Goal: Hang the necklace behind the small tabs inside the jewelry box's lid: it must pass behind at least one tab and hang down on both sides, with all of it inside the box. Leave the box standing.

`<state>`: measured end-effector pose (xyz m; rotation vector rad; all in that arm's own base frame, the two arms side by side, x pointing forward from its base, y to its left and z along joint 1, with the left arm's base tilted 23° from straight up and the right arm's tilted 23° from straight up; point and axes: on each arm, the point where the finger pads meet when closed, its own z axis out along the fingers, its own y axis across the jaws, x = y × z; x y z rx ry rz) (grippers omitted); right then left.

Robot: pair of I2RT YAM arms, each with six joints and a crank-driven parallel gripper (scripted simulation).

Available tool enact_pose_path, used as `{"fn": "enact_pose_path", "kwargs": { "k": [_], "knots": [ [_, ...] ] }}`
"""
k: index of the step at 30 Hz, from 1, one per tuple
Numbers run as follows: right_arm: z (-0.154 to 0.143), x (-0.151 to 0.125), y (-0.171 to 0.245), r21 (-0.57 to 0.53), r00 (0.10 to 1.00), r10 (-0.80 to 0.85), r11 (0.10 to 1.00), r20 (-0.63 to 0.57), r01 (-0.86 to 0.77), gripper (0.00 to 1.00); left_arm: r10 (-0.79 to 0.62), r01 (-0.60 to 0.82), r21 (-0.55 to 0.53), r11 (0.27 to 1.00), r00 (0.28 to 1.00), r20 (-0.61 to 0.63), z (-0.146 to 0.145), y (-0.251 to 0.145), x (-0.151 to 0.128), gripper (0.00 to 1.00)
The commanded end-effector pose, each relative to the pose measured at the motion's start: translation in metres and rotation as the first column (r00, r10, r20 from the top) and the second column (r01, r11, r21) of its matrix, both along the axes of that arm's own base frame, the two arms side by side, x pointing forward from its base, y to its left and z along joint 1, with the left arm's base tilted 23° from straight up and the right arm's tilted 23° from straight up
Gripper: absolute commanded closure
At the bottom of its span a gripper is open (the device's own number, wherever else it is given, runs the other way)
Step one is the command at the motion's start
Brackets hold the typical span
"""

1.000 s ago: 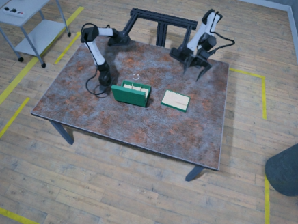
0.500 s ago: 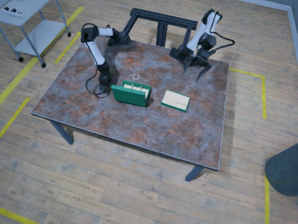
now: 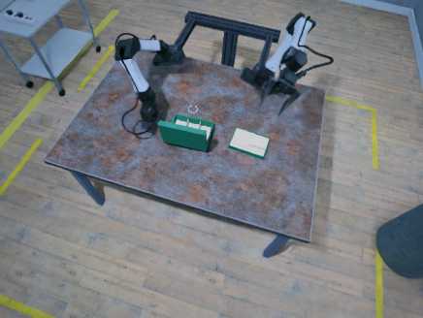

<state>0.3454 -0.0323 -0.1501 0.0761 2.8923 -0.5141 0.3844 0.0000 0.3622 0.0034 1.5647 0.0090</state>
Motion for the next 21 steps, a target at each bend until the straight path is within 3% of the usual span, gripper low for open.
{"fn": "enact_pose_path", "kwargs": {
  "k": [1,4,5,21],
  "knots": [
    [0.007,0.013,0.0,-0.009,0.999,0.009,1.0,0.046,-0.009,1.0,-0.025,0.023,0.019,1.0,0.994,0.105,0.04,-0.004,-0.003,0.0],
    [0.007,0.013,0.0,-0.009,0.999,0.009,1.0,0.046,-0.009,1.0,-0.025,0.023,0.019,1.0,0.994,0.105,0.04,-0.004,-0.003,0.0],
    [0.013,0.0,0.006,-0.012,1.0,0.012,1.0,0.012,-0.011,1.0,-0.025,0.023,0.019,1.0,0.994,0.105,0.04,-0.004,-0.003,0.0],
    [0.035,0.0,0.013,-0.012,1.0,0.008,1.0,0.021,-0.008,1.0,-0.025,0.023,0.019,1.0,0.994,0.105,0.04,-0.004,-0.003,0.0]
  ]
}}
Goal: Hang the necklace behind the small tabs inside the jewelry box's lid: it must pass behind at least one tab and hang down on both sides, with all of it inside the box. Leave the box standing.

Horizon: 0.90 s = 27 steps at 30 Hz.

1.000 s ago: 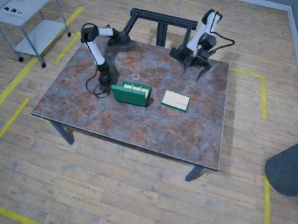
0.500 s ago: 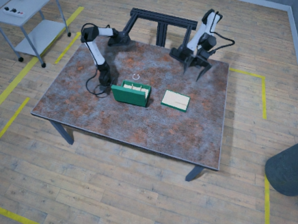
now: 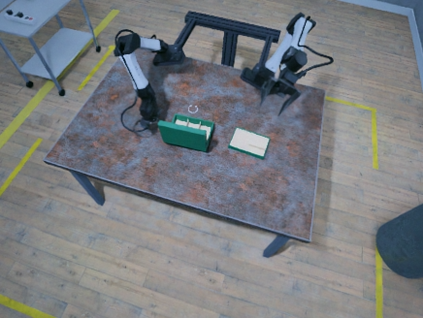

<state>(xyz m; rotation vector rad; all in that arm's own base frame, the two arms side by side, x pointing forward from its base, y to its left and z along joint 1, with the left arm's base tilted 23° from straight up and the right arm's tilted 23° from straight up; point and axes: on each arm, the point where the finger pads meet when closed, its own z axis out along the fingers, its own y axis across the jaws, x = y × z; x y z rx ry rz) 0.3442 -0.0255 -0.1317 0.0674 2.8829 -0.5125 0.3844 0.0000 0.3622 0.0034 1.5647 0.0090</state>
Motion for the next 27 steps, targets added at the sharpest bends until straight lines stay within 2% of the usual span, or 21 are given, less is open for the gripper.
{"fn": "enact_pose_path", "kwargs": {
  "k": [1,5,7,10,14,18,20,23,24,27],
  "knots": [
    [0.016,-0.004,0.007,-0.01,1.0,0.0,1.0,0.0,0.0,1.0,-0.025,0.023,0.019,1.0,0.994,0.105,0.04,-0.004,-0.003,0.0],
    [0.022,-0.007,0.009,-0.003,1.0,-0.001,1.0,-0.004,0.001,1.0,-0.025,0.023,0.019,1.0,0.994,0.105,0.04,-0.004,-0.003,0.0],
    [0.028,0.0,0.011,-0.005,1.0,-0.003,1.0,0.016,0.003,1.0,-0.025,0.023,0.019,1.0,0.994,0.105,0.04,-0.004,-0.003,0.0],
    [0.03,-0.009,0.01,-0.012,1.0,-0.004,1.0,-0.003,0.004,1.0,-0.025,0.023,0.019,1.0,0.994,0.105,0.04,-0.004,-0.003,0.0],
    [0.036,-0.002,0.013,-0.008,1.0,-0.004,1.0,0.015,0.004,1.0,-0.025,0.023,0.019,1.0,0.994,0.105,0.04,-0.004,-0.003,0.0],
    [0.038,-0.012,0.014,-0.01,1.0,-0.003,1.0,-0.004,0.003,1.0,-0.025,0.023,0.019,1.0,0.994,0.105,0.04,-0.004,-0.003,0.0],
    [0.042,-0.003,0.014,-0.002,1.0,-0.01,1.0,0.016,0.01,1.0,-0.025,0.023,0.019,1.0,0.994,0.105,0.04,-0.004,-0.003,0.0],
    [0.042,-0.004,0.01,0.001,1.0,-0.023,1.0,0.015,0.023,1.0,-0.025,0.023,0.019,1.0,0.994,0.105,0.04,-0.004,-0.003,0.0],
    [0.04,0.005,0.016,-0.018,0.997,0.049,0.999,0.055,-0.049,1.0,-0.025,0.023,0.019,1.0,0.994,0.105,0.04,-0.004,-0.003,0.0],
    [0.042,0.013,0.013,-0.046,0.991,0.113,0.993,0.076,-0.11,1.0,-0.025,0.023,0.019,1.0,0.994,0.105,0.04,-0.004,-0.003,0.0]
  ]
}}
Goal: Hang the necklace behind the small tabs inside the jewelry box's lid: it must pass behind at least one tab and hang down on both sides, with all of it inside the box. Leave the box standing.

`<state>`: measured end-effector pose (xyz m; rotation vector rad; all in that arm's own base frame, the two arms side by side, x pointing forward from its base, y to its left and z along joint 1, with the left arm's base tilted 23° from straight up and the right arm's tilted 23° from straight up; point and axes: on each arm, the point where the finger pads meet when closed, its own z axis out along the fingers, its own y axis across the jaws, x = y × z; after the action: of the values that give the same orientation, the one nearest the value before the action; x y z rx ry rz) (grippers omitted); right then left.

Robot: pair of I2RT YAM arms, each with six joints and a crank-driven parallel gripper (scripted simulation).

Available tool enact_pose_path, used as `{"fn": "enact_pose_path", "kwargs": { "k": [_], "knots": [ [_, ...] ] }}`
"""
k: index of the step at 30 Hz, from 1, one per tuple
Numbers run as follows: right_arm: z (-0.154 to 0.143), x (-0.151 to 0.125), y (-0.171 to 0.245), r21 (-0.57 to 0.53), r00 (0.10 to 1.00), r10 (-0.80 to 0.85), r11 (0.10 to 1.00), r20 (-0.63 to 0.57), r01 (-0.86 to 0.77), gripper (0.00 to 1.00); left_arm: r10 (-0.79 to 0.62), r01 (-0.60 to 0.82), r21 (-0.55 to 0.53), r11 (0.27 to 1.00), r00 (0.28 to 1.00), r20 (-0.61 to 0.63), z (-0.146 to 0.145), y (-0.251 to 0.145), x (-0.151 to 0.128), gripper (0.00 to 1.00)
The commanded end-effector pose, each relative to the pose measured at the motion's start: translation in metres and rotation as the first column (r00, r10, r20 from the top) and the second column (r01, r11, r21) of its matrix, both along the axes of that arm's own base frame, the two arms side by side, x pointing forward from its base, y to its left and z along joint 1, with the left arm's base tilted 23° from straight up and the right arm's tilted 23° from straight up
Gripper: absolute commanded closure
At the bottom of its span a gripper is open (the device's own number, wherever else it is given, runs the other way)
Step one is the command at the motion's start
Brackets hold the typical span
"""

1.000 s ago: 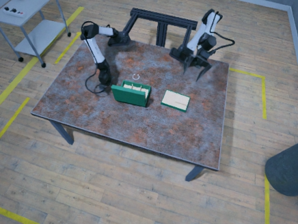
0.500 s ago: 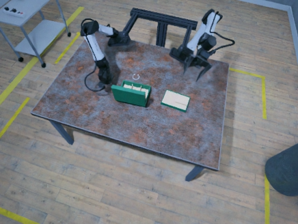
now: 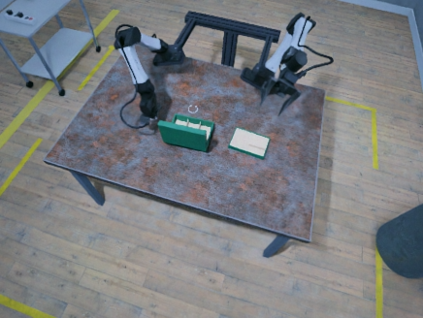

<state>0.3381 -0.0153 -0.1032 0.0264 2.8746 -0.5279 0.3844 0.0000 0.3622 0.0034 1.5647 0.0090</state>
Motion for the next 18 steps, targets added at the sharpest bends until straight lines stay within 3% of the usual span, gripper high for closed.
{"fn": "enact_pose_path", "kwargs": {
  "k": [1,18],
  "knots": [
    [0.0143,0.0196,0.0015,-0.036,0.992,0.096,0.995,0.077,-0.094,1.0,-0.025,0.023,0.019,1.0,0.994,0.105,0.0402,-0.0041,-0.003,0.0],
    [0.0188,0.0254,-0.0008,-0.14,0.952,0.296,0.949,0.083,-0.283,1.0,-0.025,0.023,0.019,1.0,0.994,0.105,0.0402,-0.0041,-0.003,0.0]
  ]
}}
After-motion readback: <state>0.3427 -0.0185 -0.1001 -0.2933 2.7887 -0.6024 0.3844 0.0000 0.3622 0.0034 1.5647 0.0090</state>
